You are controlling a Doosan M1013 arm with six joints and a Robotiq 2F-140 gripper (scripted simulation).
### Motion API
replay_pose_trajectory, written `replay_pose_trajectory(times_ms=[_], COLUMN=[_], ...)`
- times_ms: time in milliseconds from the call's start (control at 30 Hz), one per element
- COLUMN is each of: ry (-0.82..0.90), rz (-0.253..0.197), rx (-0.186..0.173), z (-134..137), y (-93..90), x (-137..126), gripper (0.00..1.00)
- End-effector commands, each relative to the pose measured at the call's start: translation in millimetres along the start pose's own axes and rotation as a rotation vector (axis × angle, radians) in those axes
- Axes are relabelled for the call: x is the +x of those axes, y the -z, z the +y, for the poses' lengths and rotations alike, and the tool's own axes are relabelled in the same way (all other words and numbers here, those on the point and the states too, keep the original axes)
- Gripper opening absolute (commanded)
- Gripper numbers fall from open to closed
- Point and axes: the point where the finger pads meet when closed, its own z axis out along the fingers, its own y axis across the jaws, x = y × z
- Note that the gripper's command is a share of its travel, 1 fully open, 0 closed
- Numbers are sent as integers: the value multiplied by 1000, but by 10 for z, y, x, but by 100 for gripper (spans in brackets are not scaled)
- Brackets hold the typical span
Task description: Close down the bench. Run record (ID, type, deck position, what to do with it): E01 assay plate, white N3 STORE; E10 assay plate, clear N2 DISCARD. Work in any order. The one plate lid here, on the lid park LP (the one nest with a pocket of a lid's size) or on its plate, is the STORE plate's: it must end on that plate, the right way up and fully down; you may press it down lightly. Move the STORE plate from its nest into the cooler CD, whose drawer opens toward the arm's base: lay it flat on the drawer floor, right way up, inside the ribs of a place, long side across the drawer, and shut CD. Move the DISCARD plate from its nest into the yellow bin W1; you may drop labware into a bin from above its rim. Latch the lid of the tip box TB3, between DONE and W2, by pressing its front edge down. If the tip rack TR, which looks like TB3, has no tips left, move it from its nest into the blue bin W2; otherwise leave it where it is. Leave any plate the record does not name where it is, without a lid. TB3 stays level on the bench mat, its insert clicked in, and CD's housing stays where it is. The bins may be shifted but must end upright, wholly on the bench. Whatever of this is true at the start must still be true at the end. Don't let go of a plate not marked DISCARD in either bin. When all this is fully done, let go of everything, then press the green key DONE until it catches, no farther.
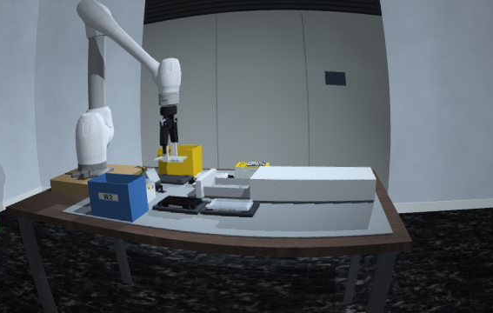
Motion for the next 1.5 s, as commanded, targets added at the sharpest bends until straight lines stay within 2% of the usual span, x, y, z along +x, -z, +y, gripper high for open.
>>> replay_pose_trajectory(times_ms=[0, 1233, 1467], ry=[0, 0, 0], rz=[0, 0, 0], rx=[0, 0, 0], z=[0, 0, 0], y=[34, 474, 484], x=[0, 0, 0], gripper=[0, 0, 0])
